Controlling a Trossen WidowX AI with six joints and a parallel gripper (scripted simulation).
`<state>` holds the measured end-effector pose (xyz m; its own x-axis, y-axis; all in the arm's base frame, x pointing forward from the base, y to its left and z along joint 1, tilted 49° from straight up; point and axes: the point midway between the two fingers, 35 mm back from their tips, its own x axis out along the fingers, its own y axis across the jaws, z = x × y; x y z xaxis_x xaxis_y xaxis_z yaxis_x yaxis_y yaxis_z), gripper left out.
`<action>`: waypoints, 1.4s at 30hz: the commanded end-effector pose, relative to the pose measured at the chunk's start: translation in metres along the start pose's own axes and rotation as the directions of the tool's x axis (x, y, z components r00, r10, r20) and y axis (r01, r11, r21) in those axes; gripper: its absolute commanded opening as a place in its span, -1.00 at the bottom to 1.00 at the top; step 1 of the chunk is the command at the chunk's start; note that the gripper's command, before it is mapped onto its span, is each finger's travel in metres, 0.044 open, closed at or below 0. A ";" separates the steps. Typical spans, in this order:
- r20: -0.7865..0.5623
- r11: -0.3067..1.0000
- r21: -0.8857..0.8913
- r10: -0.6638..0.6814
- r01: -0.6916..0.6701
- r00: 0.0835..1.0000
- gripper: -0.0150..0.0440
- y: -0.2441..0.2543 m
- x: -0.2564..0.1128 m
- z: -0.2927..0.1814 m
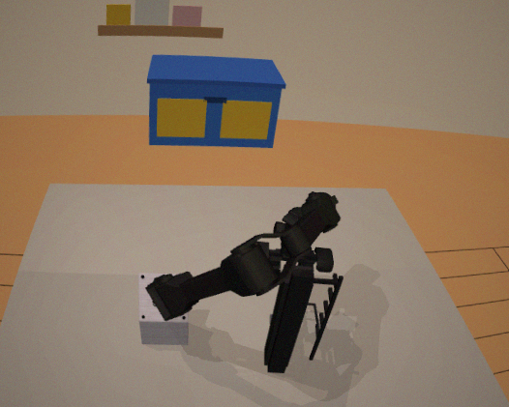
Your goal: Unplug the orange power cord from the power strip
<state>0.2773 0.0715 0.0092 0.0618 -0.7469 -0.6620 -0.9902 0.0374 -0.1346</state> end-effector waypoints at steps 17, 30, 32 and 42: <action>-0.007 1.000 -0.009 0.000 -0.001 1.000 0.05 0.001 0.010 -0.015; -0.005 1.000 -0.004 0.004 -0.004 1.000 -0.42 0.001 0.010 -0.015; -0.005 1.000 -0.004 0.004 -0.004 1.000 -0.46 0.001 0.010 -0.015; -0.004 1.000 -0.004 0.003 -0.003 1.000 -0.49 0.000 0.010 -0.005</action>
<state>0.2759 0.0567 0.0094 0.0578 -0.7523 -0.6563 -0.9915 0.0333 -0.1255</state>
